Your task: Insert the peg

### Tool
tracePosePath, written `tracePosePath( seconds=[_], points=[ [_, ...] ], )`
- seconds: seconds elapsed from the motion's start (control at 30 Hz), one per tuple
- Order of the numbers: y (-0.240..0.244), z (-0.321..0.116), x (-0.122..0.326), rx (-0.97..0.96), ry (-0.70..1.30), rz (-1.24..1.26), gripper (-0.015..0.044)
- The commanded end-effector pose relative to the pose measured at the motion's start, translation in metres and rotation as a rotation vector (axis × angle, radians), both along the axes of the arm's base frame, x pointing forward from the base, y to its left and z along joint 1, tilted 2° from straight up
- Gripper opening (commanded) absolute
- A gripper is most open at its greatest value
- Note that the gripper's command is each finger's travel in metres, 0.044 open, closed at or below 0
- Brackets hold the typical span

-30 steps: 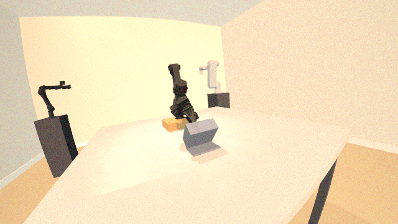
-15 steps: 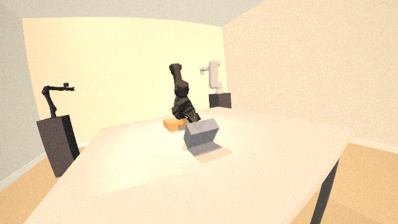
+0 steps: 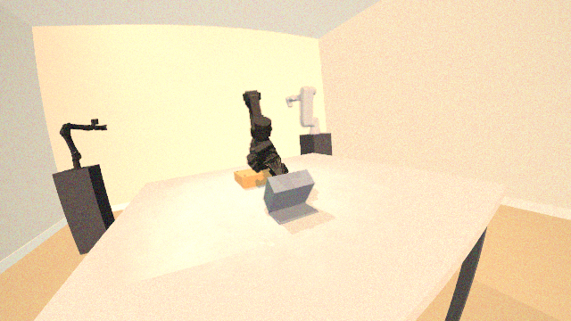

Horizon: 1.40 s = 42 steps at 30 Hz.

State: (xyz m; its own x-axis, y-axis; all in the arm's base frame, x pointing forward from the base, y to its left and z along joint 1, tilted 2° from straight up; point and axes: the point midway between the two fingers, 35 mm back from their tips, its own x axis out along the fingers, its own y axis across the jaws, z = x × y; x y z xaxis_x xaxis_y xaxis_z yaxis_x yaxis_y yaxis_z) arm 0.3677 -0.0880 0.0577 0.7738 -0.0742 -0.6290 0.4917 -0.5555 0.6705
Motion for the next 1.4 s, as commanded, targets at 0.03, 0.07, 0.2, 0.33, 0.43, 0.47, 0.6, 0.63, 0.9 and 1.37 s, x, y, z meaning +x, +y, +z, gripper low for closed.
tracePosePath(
  seconds=[0.03, 0.07, 0.2, 0.33, 0.43, 0.47, 0.6, 0.63, 0.9, 1.37],
  points=[
    [0.000, 0.000, 0.000, 0.000, -0.001, 0.000, 0.0000],
    [0.000, 0.000, 0.000, 0.000, -0.001, 0.000, 0.0000],
    [0.000, 0.000, 0.000, 0.000, -0.001, 0.000, 0.0026],
    [0.000, 0.000, 0.000, 0.000, -0.001, 0.000, 0.0131],
    [0.000, 0.000, 0.000, 0.000, -0.001, 0.000, 0.0210],
    [0.000, 0.000, 0.000, 0.000, -0.001, 0.000, 0.0236],
    [0.000, 0.000, 0.000, 0.000, -0.001, 0.000, 0.0341],
    [0.000, 0.001, 0.000, 0.000, -0.001, 0.000, 0.0368],
    [0.000, 0.006, -0.005, 0.000, 0.000, -0.001, 0.0440],
    [0.000, 0.016, -0.014, 0.000, 0.002, -0.002, 0.0440]
  ],
)
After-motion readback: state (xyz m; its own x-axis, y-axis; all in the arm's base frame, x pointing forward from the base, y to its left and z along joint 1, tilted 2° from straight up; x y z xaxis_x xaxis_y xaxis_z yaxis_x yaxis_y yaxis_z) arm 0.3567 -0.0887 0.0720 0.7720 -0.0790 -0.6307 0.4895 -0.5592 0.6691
